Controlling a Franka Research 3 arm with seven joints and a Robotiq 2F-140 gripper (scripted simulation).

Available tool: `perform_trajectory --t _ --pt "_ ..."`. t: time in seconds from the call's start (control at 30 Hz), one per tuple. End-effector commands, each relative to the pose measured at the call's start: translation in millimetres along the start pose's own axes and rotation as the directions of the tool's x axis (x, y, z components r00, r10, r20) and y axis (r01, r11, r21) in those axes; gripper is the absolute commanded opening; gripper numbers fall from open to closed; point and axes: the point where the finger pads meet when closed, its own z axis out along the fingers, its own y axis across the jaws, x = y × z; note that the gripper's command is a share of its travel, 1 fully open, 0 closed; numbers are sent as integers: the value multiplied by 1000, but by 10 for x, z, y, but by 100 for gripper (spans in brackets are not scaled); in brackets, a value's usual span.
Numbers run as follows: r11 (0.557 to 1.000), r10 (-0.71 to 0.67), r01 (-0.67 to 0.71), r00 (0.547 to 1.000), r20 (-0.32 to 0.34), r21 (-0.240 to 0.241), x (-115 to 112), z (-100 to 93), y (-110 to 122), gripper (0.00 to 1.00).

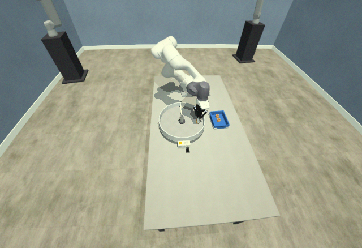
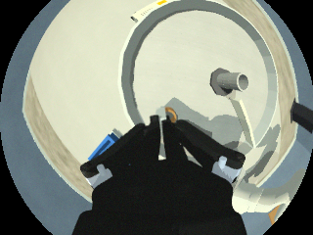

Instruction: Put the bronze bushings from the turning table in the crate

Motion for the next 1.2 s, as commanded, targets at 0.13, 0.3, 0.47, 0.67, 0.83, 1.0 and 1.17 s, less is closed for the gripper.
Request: perform_trajectory --t 0.13,0.3,0.47,0.67,0.83,1.0,1.17 --pt "1000 -18 18 1000 5 -10 -8 -54 21 0" --pt "1000 -18 18 1000 5 -10 -7 -457 15 0" --pt "1000 -18 18 1000 5 -10 -6 -802 11 0" --pt "1000 -19 19 1000 5 -10 -7 -837 11 32" --pt "997 -79 79 997 6 -10 -44 -839 54 32" --pt "969 -247 247 969 7 -9 -148 -843 179 32" --pt "942 -334 334 942 8 -8 -202 -845 250 32"
